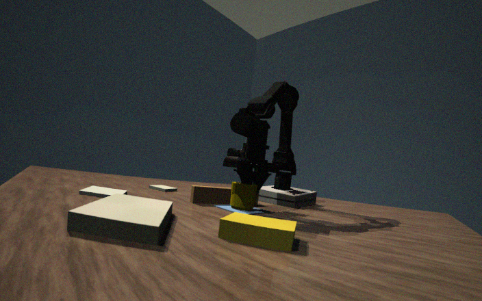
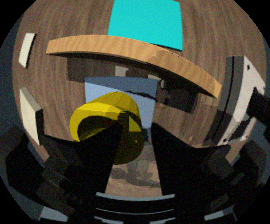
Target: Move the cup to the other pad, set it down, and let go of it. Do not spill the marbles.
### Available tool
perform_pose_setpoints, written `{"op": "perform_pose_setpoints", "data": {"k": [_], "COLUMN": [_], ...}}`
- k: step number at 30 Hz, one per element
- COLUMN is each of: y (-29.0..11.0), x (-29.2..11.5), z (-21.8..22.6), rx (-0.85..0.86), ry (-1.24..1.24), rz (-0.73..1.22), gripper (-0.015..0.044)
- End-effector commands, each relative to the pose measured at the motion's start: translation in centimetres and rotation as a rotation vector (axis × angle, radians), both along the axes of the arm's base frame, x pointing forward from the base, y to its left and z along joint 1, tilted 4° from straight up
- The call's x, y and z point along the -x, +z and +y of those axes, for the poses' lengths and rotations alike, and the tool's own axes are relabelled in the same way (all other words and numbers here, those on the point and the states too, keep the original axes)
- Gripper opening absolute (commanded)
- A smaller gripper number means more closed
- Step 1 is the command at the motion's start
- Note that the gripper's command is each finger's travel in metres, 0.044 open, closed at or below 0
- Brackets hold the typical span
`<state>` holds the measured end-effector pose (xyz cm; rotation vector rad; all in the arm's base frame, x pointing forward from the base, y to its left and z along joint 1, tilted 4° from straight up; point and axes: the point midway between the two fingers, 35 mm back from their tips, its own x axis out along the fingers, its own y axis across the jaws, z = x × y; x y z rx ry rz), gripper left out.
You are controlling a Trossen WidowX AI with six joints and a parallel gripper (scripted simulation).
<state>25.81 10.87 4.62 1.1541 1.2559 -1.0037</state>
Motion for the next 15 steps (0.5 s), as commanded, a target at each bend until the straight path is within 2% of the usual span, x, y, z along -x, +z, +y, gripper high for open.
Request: {"op": "perform_pose_setpoints", "data": {"k": [1,4,15], "y": [-0.47,-0.47,-0.3], "x": [0.04,0.04,0.04], "z": [0.07,0.07,-0.01], "rx": [-0.004,-0.004,0.001], "ry": [-0.003,-0.003,0.0], "rz": [0.002,0.002,0.002], "gripper": [0.0167,0.0167,0.0093]}}
